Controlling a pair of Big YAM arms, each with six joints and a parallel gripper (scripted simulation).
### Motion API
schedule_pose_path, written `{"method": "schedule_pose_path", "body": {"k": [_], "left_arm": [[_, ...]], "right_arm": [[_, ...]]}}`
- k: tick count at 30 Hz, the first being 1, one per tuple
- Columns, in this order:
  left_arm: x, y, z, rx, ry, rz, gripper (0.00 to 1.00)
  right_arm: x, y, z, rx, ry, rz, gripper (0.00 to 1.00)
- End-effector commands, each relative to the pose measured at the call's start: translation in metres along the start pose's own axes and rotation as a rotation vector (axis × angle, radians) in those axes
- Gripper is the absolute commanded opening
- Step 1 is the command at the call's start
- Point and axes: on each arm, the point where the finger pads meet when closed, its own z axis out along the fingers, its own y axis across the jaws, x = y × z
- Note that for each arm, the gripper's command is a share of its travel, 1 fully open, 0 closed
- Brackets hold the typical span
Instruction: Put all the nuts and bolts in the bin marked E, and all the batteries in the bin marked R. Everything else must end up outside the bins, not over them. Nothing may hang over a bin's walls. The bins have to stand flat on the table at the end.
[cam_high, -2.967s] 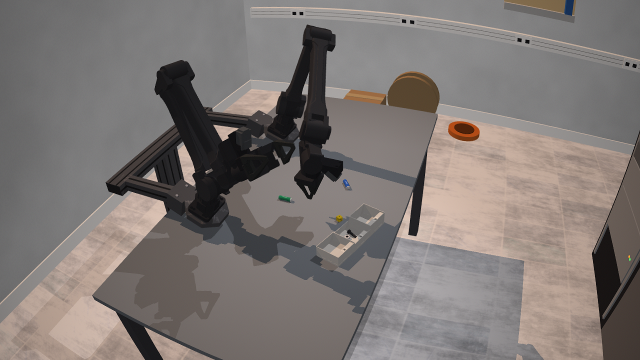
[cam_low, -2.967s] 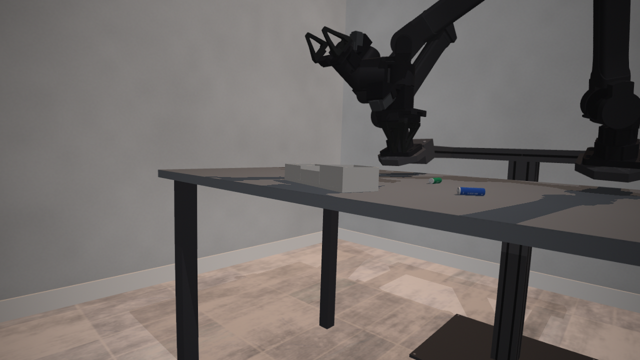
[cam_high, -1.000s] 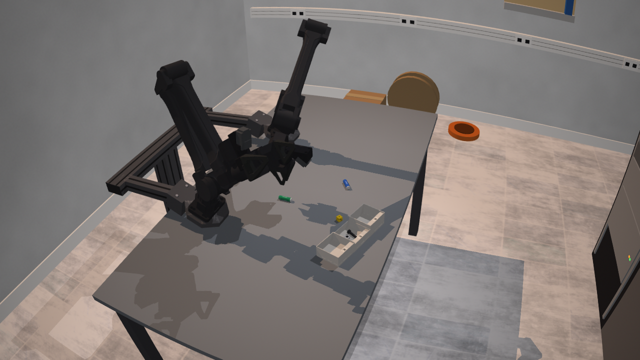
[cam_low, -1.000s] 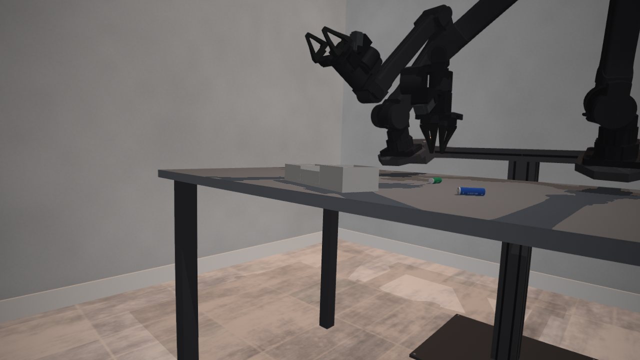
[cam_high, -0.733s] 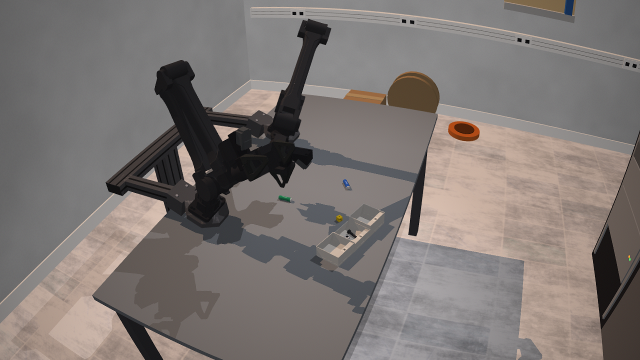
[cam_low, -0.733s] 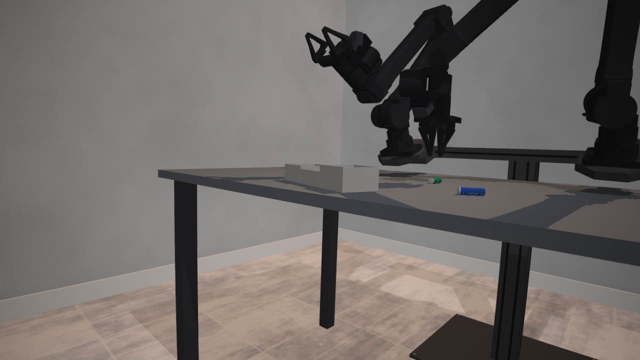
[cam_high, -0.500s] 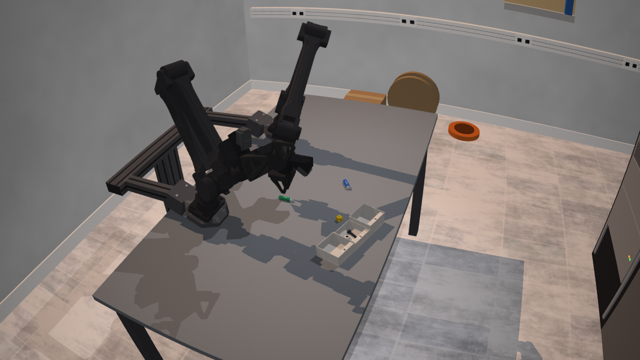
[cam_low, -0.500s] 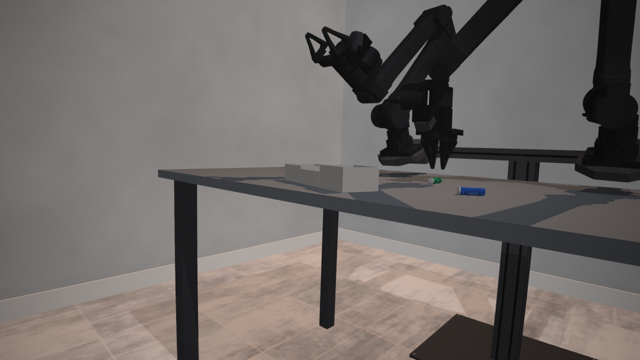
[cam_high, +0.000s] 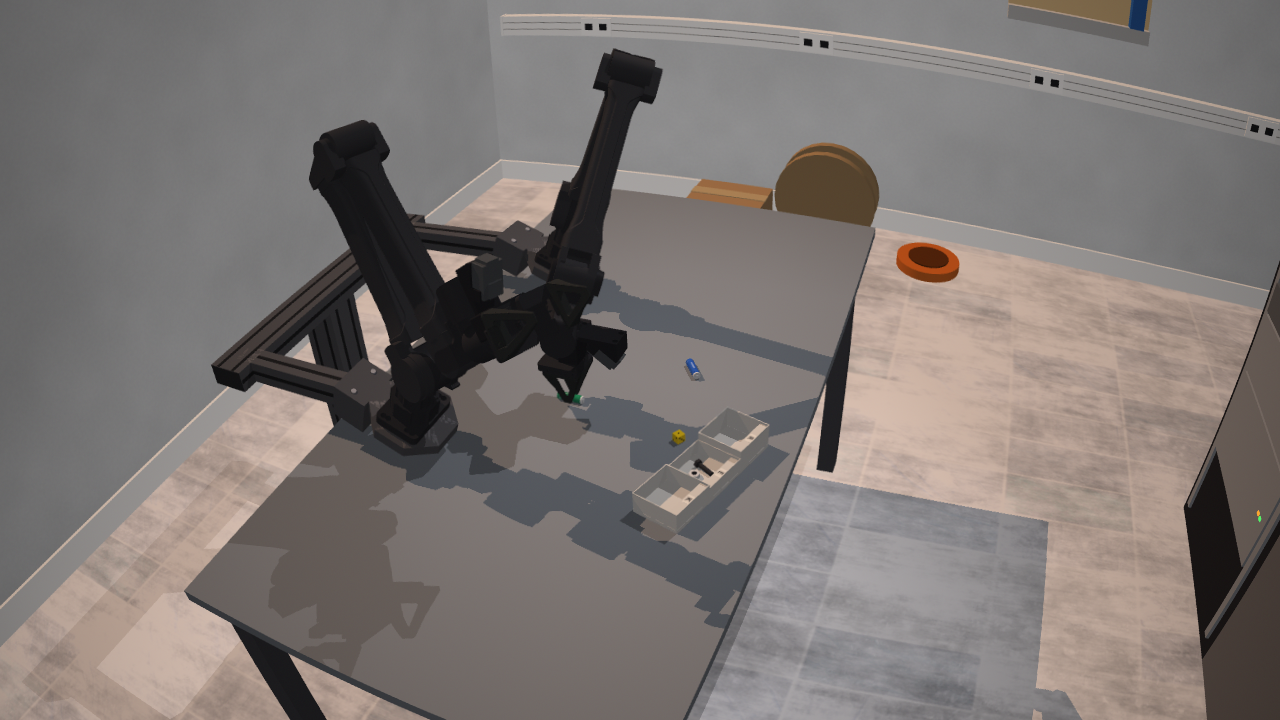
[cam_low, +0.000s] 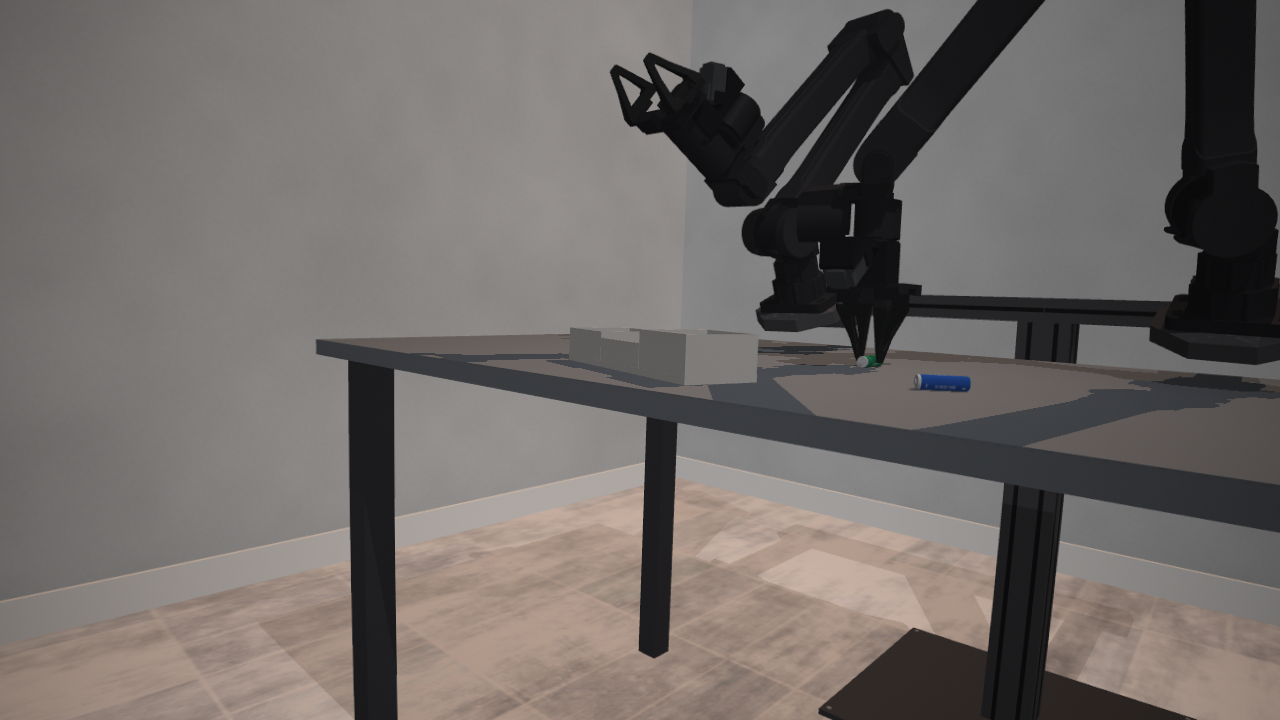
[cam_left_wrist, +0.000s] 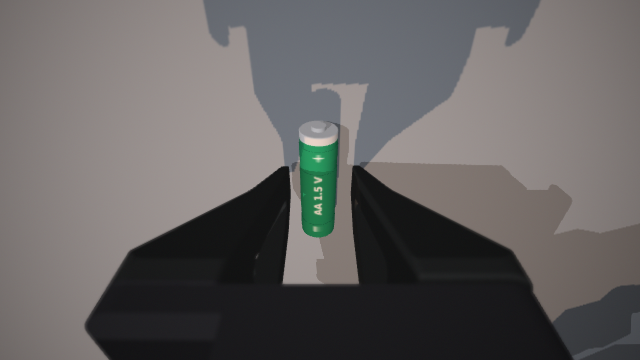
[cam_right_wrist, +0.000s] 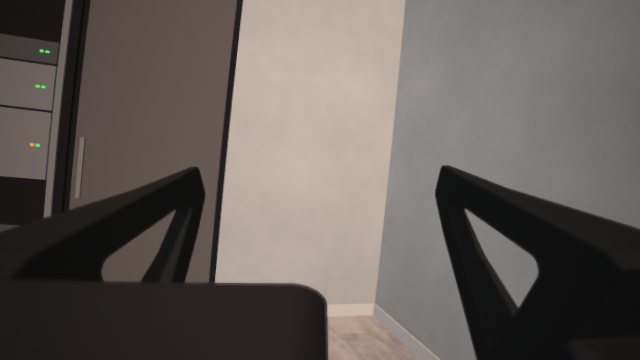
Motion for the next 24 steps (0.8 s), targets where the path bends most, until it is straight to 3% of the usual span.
{"method": "schedule_pose_path", "body": {"k": [1, 13, 14, 24], "left_arm": [[-0.002, 0.003, 0.009, -0.005, 0.003, 0.010, 0.28], [-0.004, 0.001, 0.004, 0.013, -0.004, 0.007, 0.28], [-0.005, -0.007, -0.001, 0.022, -0.008, 0.003, 0.09], [-0.005, -0.007, -0.001, 0.022, -0.008, 0.003, 0.09]], "right_arm": [[-0.006, -0.003, -0.001, 0.005, -0.020, -0.003, 1.00], [-0.006, -0.003, -0.001, 0.005, -0.020, -0.003, 1.00], [-0.006, -0.003, -0.001, 0.005, -0.020, -0.003, 1.00], [-0.006, -0.003, -0.001, 0.005, -0.020, -0.003, 1.00]]}}
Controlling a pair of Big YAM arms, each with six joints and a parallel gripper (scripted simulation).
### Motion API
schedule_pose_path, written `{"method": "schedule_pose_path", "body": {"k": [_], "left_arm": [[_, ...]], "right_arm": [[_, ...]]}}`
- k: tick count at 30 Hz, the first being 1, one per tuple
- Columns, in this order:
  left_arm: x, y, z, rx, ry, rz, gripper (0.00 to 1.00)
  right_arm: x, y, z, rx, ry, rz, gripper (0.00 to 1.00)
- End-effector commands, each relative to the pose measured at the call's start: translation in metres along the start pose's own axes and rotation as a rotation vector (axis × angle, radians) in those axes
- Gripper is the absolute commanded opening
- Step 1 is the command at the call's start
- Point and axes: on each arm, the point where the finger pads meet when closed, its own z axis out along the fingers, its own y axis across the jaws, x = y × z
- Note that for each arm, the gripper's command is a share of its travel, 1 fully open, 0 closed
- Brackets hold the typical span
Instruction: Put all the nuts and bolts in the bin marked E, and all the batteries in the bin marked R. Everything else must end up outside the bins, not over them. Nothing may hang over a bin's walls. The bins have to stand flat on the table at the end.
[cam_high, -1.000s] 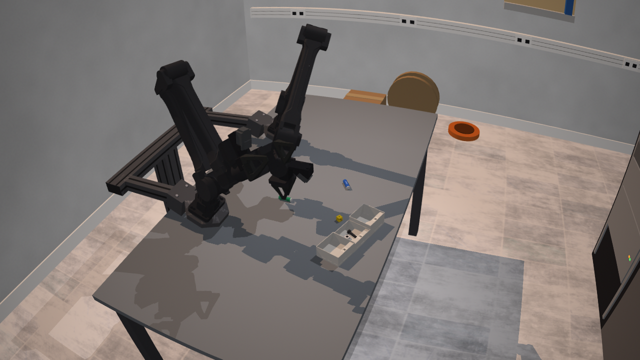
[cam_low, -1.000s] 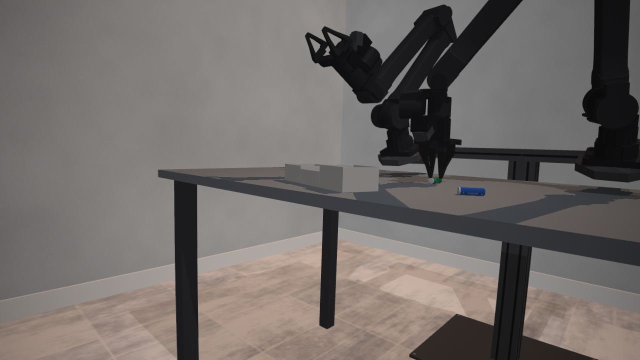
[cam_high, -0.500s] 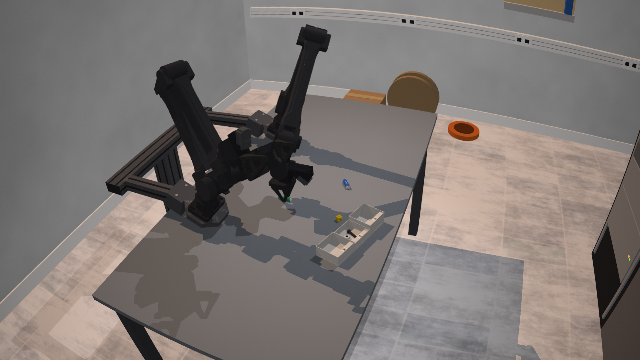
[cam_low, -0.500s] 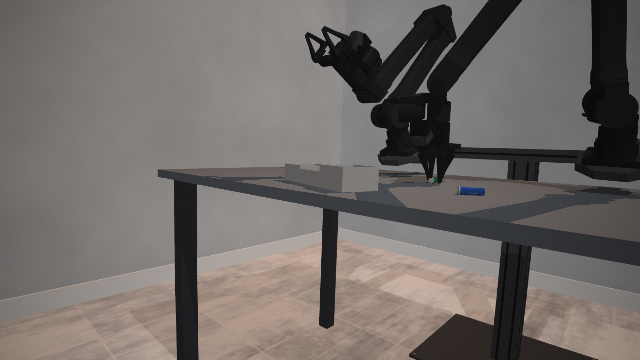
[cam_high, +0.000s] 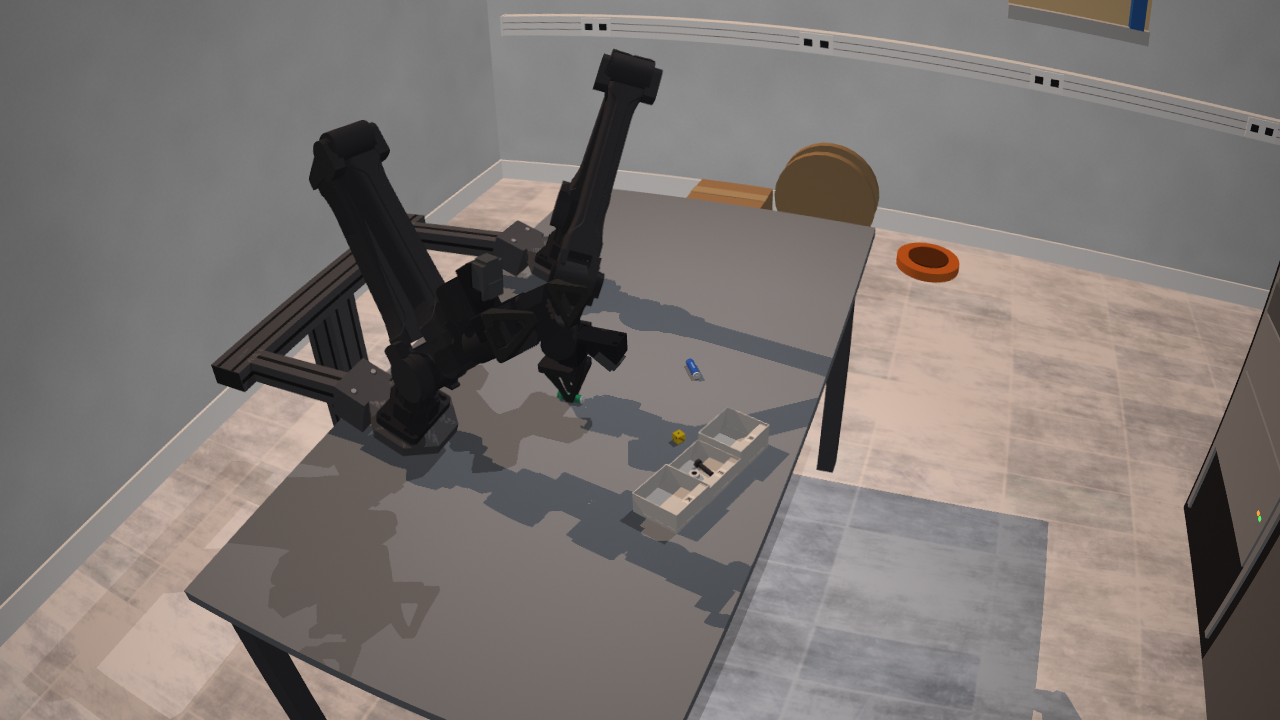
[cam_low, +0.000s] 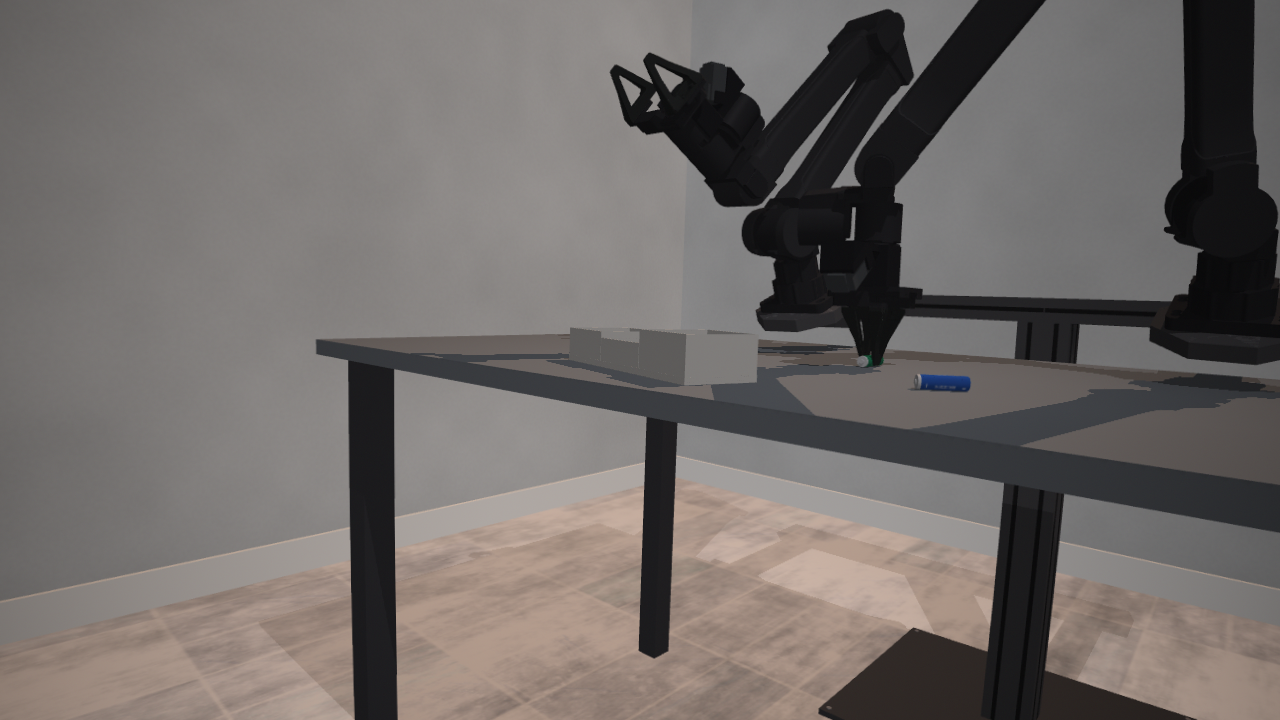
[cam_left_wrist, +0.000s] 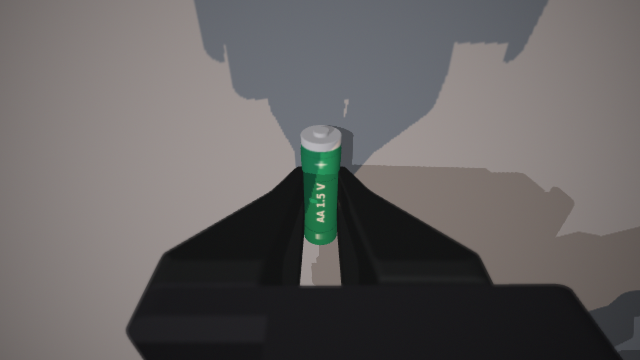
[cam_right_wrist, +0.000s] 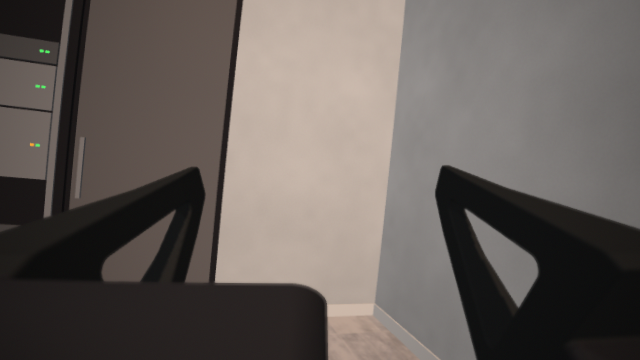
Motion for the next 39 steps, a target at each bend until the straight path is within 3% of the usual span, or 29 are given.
{"method": "schedule_pose_path", "body": {"k": [1, 21, 24, 39], "left_arm": [[-0.005, -0.008, -0.005, 0.021, -0.008, 0.000, 0.09], [-0.005, -0.007, -0.005, 0.021, -0.008, 0.000, 0.09], [-0.008, -0.019, -0.029, 0.050, -0.016, 0.000, 0.09], [-0.009, -0.019, -0.075, 0.054, -0.018, -0.009, 0.09]], "right_arm": [[-0.006, -0.003, -0.001, 0.005, -0.020, -0.003, 1.00], [-0.006, -0.003, -0.001, 0.005, -0.020, -0.003, 1.00], [-0.006, -0.003, -0.001, 0.005, -0.020, -0.003, 1.00], [-0.006, -0.003, -0.001, 0.005, -0.020, -0.003, 1.00]]}}
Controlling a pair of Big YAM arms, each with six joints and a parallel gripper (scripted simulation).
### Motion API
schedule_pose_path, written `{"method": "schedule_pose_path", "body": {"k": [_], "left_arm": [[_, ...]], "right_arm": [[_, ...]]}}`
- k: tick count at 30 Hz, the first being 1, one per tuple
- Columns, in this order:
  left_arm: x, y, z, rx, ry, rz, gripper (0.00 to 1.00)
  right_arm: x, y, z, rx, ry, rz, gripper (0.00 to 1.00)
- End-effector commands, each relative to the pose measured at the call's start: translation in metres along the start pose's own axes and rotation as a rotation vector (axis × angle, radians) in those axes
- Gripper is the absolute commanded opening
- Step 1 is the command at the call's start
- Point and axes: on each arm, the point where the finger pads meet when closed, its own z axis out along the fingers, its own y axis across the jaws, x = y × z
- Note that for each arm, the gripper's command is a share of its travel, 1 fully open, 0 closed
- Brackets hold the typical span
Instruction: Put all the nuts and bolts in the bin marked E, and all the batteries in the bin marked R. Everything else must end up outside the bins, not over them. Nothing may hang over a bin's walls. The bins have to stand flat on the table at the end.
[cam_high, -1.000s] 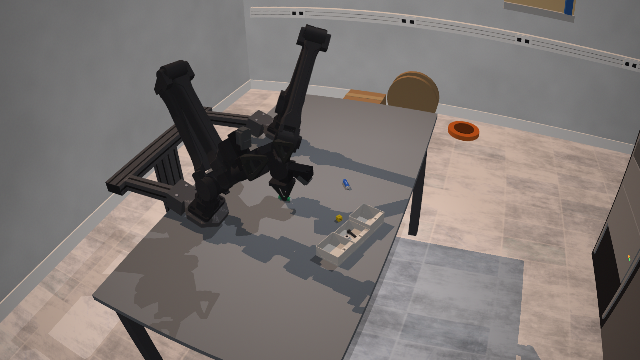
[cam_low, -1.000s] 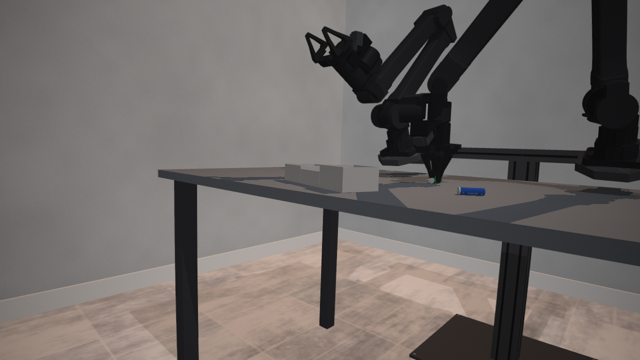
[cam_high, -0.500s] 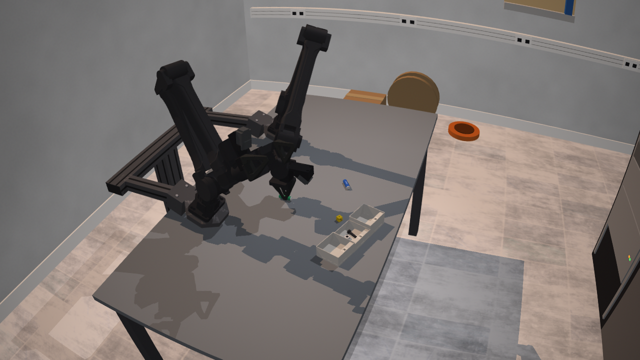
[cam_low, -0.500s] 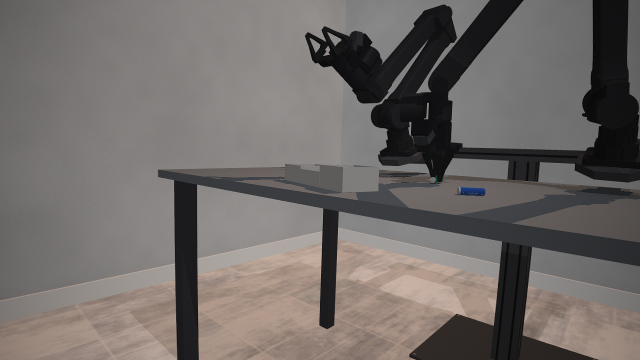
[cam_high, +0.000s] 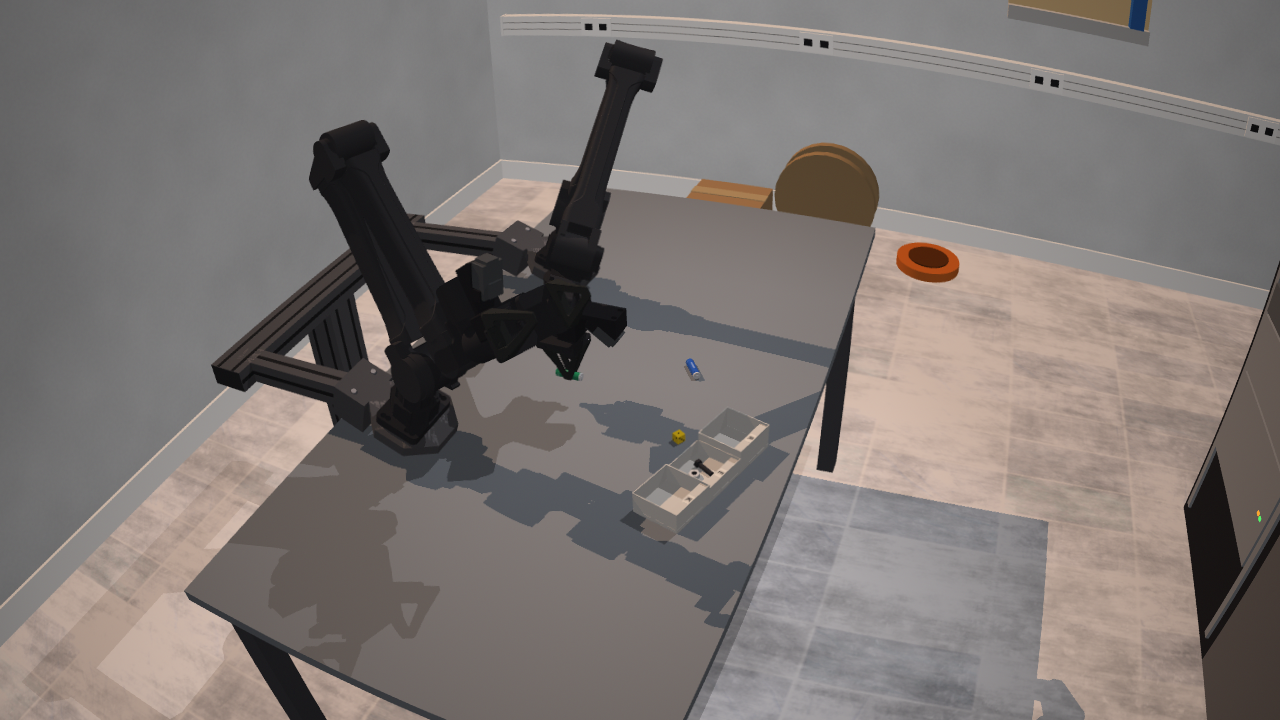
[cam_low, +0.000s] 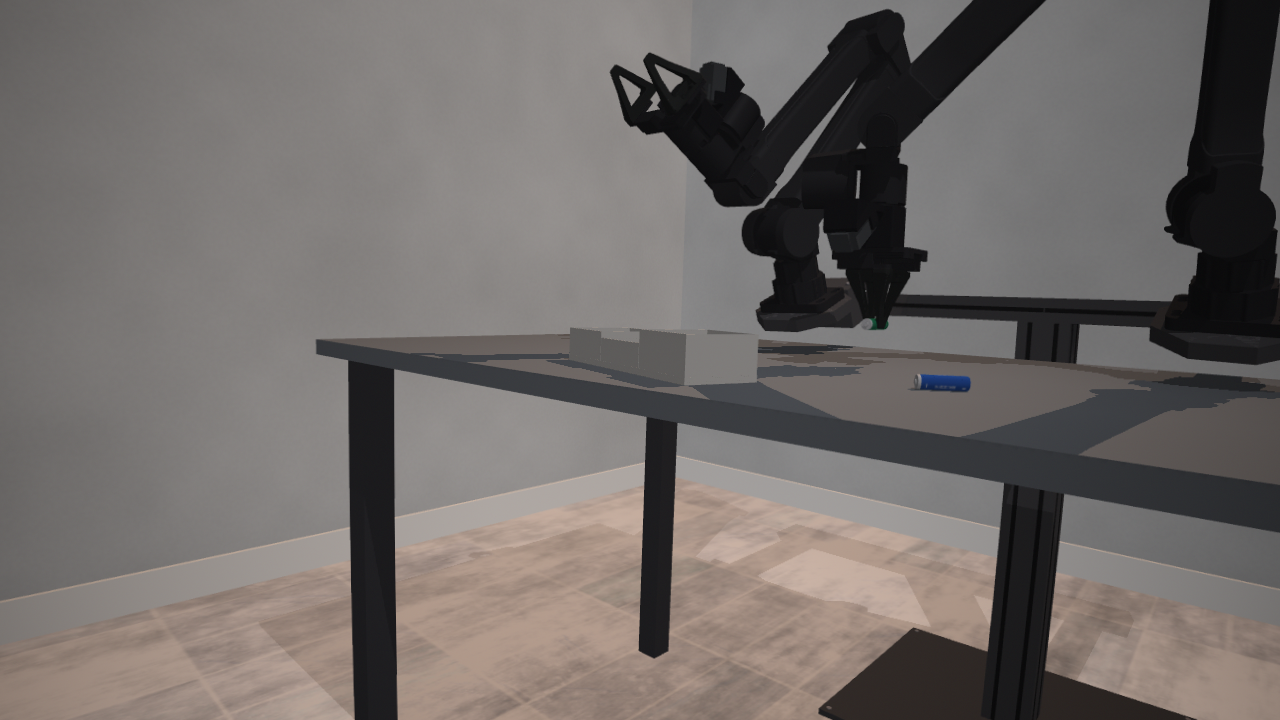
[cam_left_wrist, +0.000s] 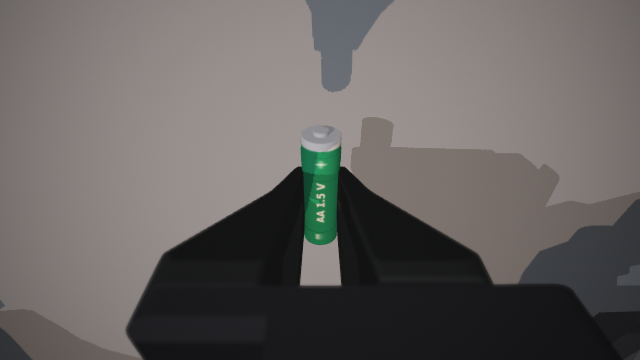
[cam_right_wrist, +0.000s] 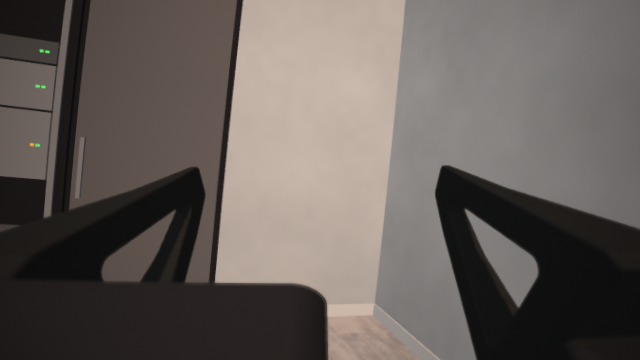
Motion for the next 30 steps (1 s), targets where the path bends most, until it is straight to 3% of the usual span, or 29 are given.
{"method": "schedule_pose_path", "body": {"k": [1, 3, 5, 30], "left_arm": [[-0.009, -0.022, -0.031, 0.050, -0.020, -0.027, 0.09], [-0.009, -0.022, -0.035, 0.051, -0.020, -0.027, 0.09], [-0.006, -0.011, -0.020, 0.021, -0.009, -0.019, 0.09], [-0.005, -0.012, -0.020, 0.021, -0.009, -0.019, 0.09]], "right_arm": [[-0.006, -0.003, -0.001, 0.005, -0.020, -0.003, 1.00], [-0.006, -0.003, -0.001, 0.005, -0.020, -0.003, 1.00], [-0.006, -0.003, -0.001, 0.005, -0.020, -0.003, 1.00], [-0.006, -0.003, -0.001, 0.005, -0.020, -0.003, 1.00]]}}
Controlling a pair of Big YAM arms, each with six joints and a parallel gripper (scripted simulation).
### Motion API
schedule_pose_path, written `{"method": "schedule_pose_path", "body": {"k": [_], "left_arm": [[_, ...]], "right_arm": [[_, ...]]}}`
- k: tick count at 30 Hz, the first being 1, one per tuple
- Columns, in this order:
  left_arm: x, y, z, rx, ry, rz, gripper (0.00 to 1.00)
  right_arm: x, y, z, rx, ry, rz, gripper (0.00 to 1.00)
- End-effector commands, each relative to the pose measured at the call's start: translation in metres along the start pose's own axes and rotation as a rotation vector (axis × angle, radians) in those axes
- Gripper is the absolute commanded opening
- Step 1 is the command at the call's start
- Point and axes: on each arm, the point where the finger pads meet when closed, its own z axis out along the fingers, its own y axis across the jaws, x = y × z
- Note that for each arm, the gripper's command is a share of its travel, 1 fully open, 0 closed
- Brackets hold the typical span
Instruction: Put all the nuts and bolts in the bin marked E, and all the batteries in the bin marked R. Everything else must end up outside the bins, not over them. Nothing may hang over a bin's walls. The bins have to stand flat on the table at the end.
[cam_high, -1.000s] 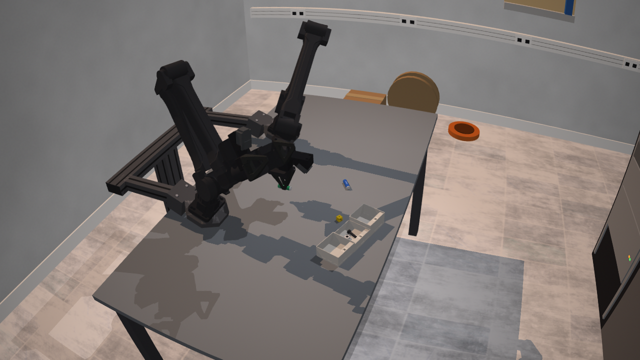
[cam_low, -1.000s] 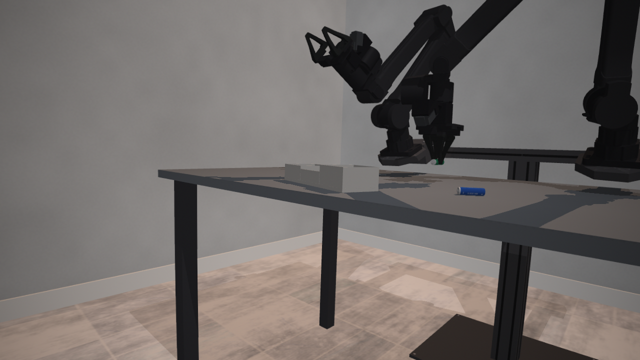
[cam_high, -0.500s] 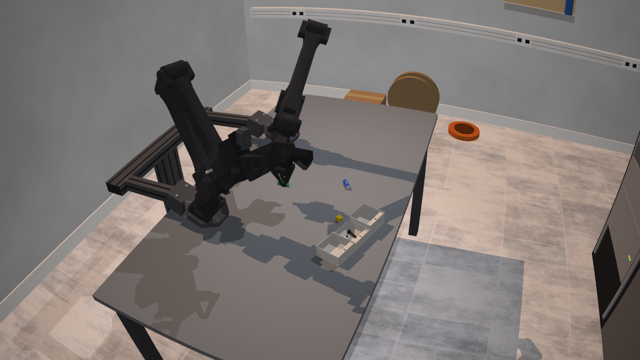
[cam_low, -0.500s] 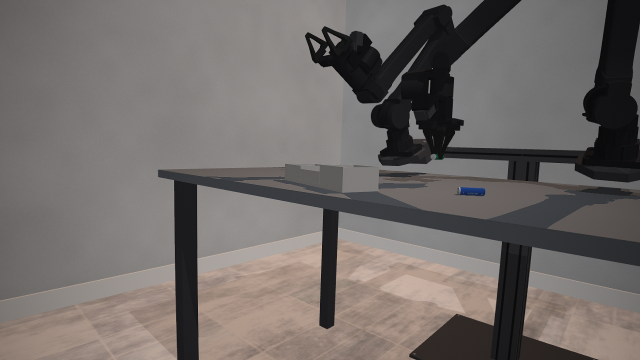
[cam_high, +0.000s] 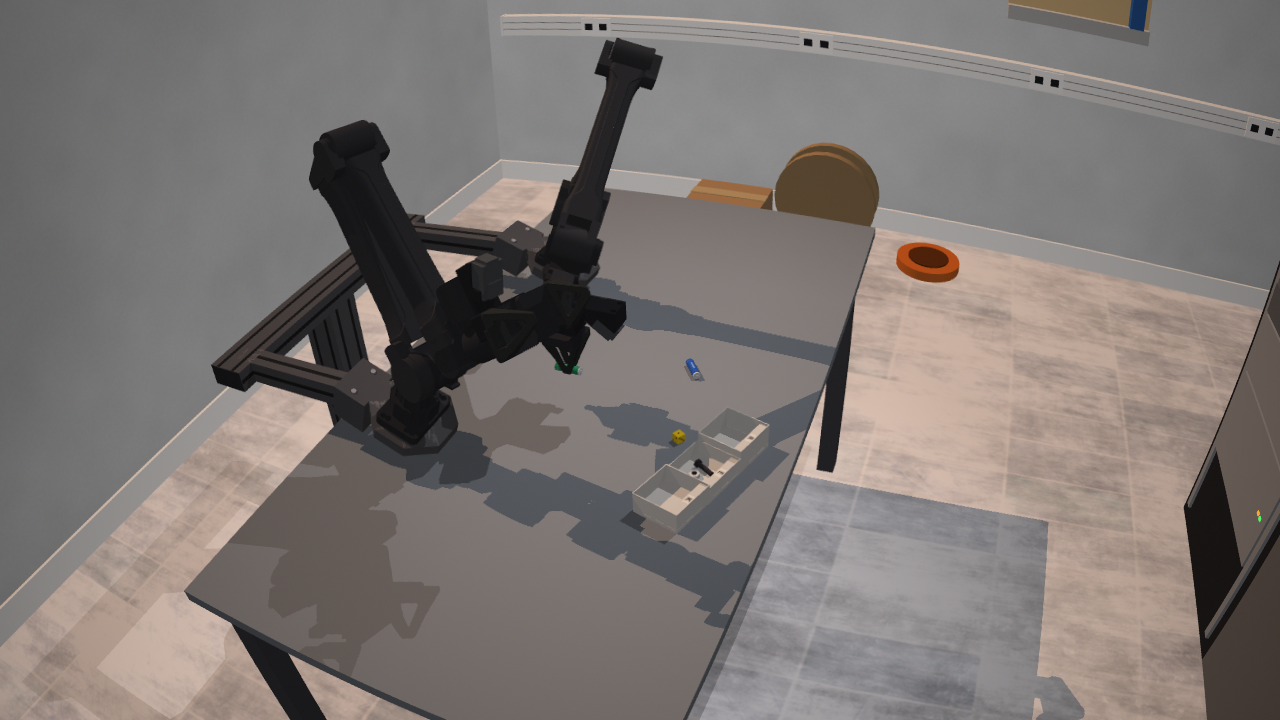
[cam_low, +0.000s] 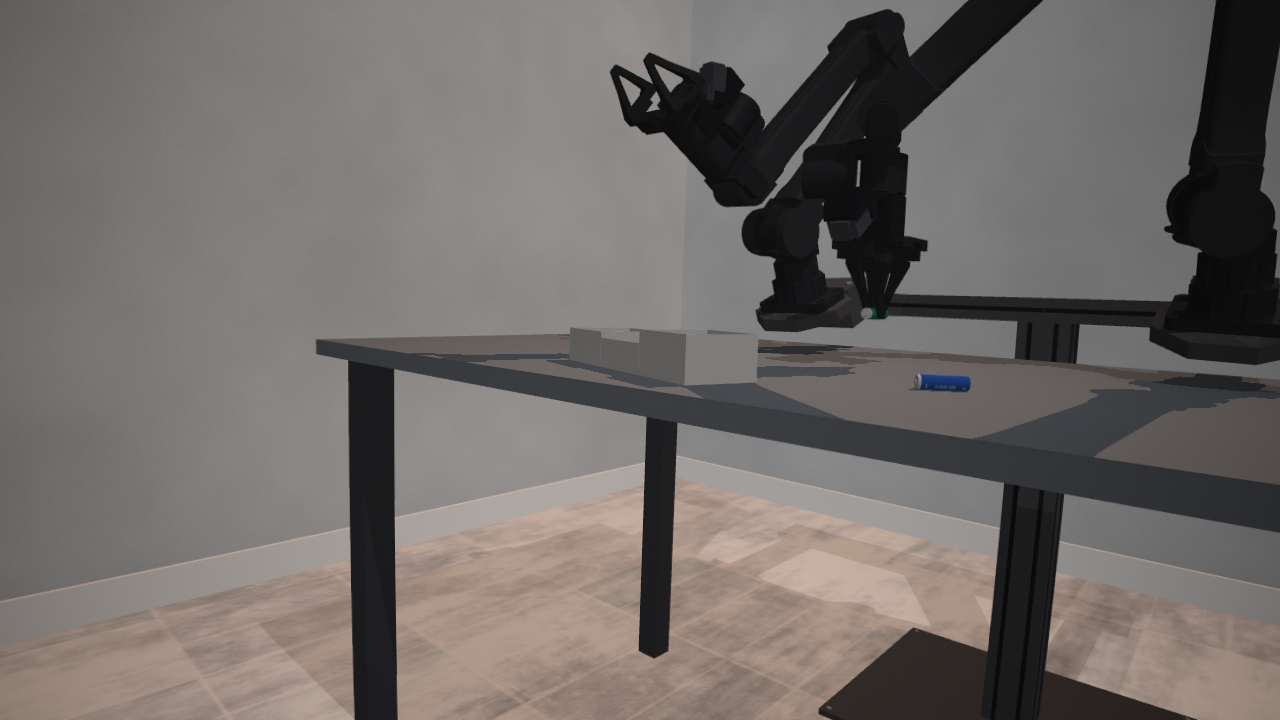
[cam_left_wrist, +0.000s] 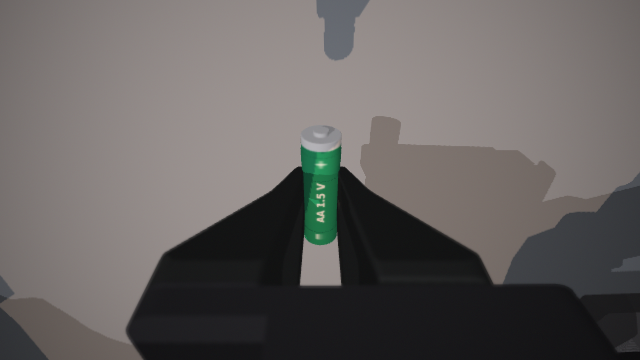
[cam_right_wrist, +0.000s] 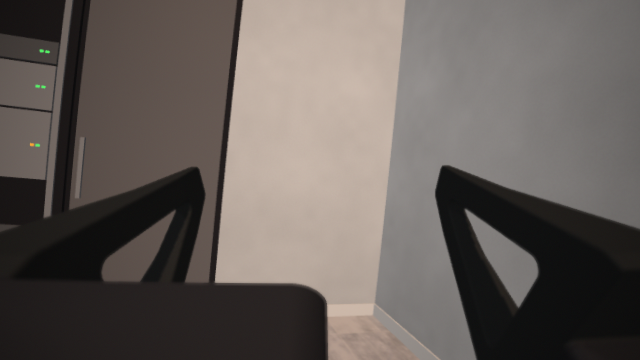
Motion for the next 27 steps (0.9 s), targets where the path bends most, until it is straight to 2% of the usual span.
{"method": "schedule_pose_path", "body": {"k": [1, 14, 15, 17, 19, 20, 27], "left_arm": [[-0.0049, -0.0109, -0.0068, 0.017, -0.007, -0.020, 0.09], [-0.0046, -0.0112, -0.0066, 0.017, -0.007, -0.020, 0.09], [-0.0024, -0.0199, -0.0089, 0.017, -0.007, -0.016, 0.09], [-0.0046, -0.0113, -0.0066, 0.017, -0.007, -0.020, 0.09], [-0.0023, -0.0200, -0.0089, 0.017, -0.007, -0.016, 0.09], [-0.0045, -0.0114, -0.0066, 0.017, -0.007, -0.020, 0.09], [-0.0045, -0.0116, -0.0066, 0.017, -0.007, -0.020, 0.09]], "right_arm": [[-0.0058, -0.0026, -0.0008, 0.005, -0.020, -0.003, 1.00], [-0.0058, -0.0026, -0.0008, 0.005, -0.020, -0.003, 1.00], [-0.0058, -0.0026, -0.0008, 0.005, -0.020, -0.003, 1.00], [-0.0058, -0.0026, -0.0008, 0.005, -0.020, -0.003, 1.00], [-0.0058, -0.0026, -0.0008, 0.005, -0.020, -0.003, 1.00], [-0.0058, -0.0026, -0.0008, 0.005, -0.020, -0.003, 1.00], [-0.0058, -0.0026, -0.0008, 0.005, -0.020, -0.003, 1.00]]}}
